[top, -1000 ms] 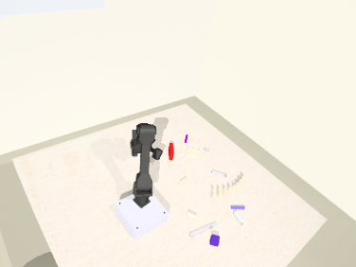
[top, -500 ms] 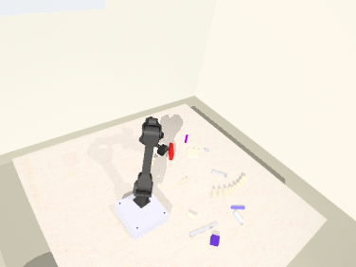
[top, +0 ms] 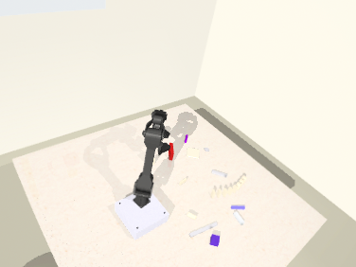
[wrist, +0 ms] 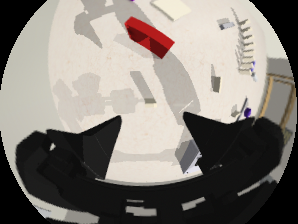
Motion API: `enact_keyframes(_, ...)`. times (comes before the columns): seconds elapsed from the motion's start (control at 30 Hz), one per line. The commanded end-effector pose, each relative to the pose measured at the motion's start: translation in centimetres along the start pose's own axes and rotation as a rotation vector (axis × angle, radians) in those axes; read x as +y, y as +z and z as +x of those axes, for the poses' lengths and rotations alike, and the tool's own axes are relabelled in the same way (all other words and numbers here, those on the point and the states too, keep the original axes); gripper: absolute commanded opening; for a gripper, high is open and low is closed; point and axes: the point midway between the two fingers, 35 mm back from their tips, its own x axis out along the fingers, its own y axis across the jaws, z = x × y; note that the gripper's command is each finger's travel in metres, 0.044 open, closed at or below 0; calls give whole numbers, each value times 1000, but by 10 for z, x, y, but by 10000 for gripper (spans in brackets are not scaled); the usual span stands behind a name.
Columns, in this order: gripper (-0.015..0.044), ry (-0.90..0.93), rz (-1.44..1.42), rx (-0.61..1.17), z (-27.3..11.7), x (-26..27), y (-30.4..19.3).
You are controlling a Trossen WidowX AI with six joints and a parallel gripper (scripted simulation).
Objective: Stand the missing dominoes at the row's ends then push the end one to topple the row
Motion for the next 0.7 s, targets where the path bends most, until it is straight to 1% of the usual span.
enact_keyframes(0.0, 440, -1, 11, 16, 5, 0, -2)
enact_keyframes(0.17, 440, -1, 11, 16, 51, 0, -2)
enact_keyframes(0.23, 440, -1, 11, 16, 63, -1, -3)
enact_keyframes(0.67, 440, -1, 11, 16, 78, -1, -4)
